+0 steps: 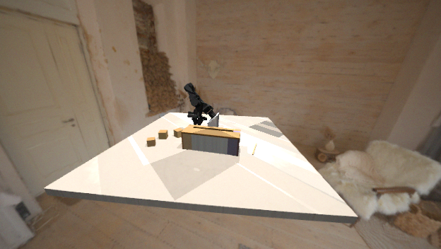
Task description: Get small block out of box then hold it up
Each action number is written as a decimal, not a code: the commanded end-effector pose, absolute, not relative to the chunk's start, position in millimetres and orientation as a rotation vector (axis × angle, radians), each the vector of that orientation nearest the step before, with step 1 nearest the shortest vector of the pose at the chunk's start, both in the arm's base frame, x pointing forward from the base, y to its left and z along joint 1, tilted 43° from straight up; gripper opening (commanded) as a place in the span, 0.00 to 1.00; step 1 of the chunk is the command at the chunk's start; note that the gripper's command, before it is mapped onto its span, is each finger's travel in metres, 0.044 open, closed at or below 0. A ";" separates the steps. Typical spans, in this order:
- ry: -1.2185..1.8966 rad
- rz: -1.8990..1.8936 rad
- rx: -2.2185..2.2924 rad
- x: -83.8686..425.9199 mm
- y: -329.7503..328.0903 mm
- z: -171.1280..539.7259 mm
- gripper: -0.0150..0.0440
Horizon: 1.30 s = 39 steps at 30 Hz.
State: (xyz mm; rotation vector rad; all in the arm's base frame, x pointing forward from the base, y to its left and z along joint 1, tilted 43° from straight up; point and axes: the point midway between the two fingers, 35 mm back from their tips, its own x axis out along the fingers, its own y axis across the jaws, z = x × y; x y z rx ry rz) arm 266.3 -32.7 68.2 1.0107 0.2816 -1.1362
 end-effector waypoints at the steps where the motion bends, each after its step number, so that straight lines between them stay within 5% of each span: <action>1: 0.361 -1.086 0.856 268.1 -29.8 74.2 0.25; 39: 0.951 -0.587 -0.480 257.4 -17.0 94.6 0.25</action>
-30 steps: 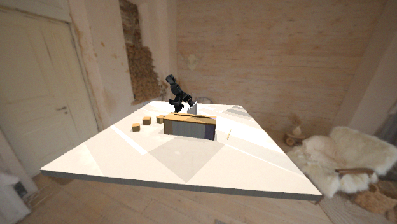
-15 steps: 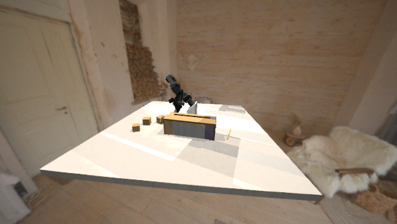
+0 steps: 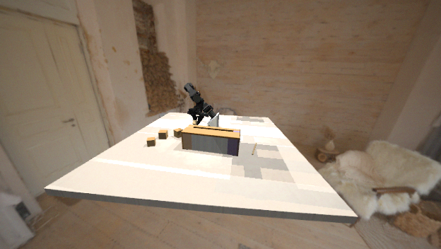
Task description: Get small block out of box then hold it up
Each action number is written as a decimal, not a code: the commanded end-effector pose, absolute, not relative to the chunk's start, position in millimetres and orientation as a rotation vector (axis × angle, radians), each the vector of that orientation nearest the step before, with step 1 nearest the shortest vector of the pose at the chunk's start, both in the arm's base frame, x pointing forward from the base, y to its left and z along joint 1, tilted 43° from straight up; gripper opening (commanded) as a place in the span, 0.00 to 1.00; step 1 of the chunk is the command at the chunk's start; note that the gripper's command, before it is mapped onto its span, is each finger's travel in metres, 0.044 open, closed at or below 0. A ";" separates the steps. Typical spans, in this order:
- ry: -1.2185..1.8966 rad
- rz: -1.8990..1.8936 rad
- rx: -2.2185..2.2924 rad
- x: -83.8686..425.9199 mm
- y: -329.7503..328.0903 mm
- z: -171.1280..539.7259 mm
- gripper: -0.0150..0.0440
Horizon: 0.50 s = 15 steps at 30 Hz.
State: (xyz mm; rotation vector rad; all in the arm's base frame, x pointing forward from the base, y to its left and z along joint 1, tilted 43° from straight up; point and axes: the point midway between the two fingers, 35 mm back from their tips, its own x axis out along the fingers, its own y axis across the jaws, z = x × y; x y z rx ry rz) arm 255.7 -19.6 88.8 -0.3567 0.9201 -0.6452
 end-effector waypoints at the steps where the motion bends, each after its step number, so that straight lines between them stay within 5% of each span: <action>1: 0.963 -0.570 -0.516 257.1 -16.7 95.2 0.25; 15: 1.111 -0.319 -1.008 253.0 -12.5 103.5 0.25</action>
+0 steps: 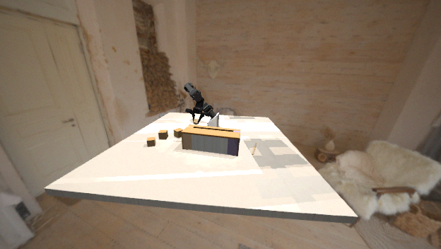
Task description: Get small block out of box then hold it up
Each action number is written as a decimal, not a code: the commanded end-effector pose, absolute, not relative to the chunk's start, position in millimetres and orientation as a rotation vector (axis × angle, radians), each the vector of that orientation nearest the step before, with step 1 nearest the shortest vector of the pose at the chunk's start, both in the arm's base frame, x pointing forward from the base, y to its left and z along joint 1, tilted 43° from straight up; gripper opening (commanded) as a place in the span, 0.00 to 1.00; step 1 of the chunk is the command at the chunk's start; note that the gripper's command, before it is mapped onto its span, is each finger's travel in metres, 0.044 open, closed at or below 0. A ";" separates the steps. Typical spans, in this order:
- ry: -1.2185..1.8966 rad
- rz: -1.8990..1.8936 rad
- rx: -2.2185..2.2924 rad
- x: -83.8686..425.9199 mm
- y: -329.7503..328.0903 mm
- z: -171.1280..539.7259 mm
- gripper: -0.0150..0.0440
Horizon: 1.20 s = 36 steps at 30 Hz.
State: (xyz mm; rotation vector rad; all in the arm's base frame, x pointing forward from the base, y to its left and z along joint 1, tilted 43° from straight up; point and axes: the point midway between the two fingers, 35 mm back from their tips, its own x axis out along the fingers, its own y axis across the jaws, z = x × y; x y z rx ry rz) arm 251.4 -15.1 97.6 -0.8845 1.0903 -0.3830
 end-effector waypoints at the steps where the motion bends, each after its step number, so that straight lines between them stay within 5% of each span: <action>1: 1.120 -0.299 -1.043 252.7 -12.2 104.2 0.25; 36: 1.300 0.509 -2.239 242.2 -2.8 127.0 0.25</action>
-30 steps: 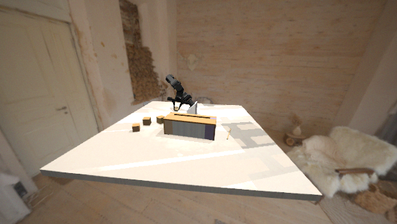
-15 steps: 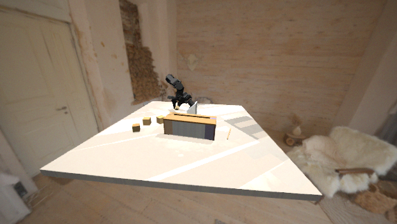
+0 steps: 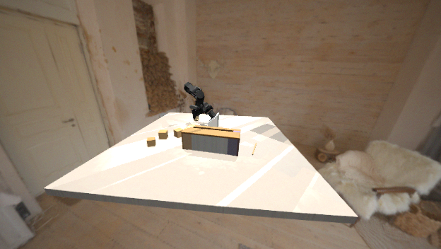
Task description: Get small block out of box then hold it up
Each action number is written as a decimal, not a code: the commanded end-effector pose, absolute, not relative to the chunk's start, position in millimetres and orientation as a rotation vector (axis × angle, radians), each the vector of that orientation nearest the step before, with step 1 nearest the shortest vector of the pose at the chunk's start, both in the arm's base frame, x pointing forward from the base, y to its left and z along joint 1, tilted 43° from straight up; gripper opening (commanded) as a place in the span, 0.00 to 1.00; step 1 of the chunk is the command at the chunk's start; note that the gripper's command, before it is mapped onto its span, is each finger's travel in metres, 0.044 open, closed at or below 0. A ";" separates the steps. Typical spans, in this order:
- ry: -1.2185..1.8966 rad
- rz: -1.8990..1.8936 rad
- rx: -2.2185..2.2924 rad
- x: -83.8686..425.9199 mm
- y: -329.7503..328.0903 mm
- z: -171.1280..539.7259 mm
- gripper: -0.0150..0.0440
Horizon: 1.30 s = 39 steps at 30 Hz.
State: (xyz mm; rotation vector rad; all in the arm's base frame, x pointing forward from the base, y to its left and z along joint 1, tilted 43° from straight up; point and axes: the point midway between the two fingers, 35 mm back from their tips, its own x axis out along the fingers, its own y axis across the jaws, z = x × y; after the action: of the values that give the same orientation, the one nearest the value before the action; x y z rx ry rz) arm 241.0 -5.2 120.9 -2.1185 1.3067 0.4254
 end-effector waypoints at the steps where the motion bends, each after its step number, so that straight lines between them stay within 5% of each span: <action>1: 1.301 0.537 -2.271 241.9 -2.5 127.7 0.25; 27: 1.187 1.370 -3.053 234.3 3.5 146.1 0.25; 39: 1.181 1.395 -3.071 234.1 3.7 146.6 0.25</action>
State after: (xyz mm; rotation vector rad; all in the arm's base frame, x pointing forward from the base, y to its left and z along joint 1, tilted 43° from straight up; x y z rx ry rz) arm 232.9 3.2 143.9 -3.0583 1.1811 1.3988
